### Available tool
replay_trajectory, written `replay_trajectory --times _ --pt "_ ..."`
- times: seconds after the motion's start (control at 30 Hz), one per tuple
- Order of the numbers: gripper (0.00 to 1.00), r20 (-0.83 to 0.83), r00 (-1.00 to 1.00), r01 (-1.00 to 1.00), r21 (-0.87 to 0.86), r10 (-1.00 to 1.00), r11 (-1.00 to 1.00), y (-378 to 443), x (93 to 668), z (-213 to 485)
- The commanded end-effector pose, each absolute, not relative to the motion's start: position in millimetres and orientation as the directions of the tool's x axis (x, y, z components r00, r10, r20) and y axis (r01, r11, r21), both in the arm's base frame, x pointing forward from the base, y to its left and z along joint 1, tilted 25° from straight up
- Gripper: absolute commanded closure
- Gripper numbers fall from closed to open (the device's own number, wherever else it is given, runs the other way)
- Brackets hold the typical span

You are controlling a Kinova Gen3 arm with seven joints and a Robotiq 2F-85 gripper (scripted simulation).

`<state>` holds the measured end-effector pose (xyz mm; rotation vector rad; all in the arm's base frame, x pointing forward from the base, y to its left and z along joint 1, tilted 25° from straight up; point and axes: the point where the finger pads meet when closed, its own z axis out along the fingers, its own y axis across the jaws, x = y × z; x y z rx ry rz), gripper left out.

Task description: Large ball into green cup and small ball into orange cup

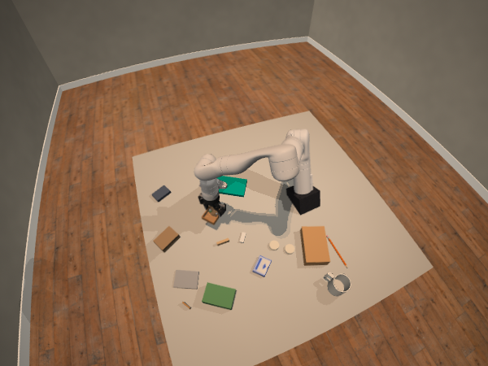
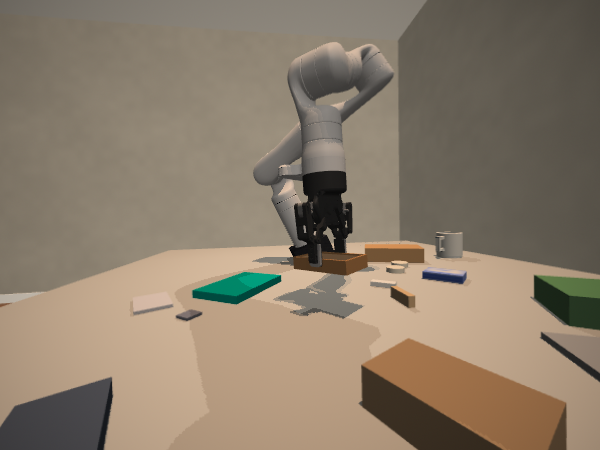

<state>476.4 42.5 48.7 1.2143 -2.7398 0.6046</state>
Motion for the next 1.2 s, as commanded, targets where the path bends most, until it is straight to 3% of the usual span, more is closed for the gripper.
replay_trajectory --times 0.0,0.73,1.17 --pt "0.27 0.221 -0.688 -0.721 -0.314 -0.691 0.618 41.1 477.2 51.7" --pt "0.27 0.266 -0.692 -0.714 -0.385 -0.671 0.585 42.7 476.8 50.9" --pt "0.27 0.25 -0.691 -0.721 -0.298 -0.678 0.625 41.3 477.9 51.7"
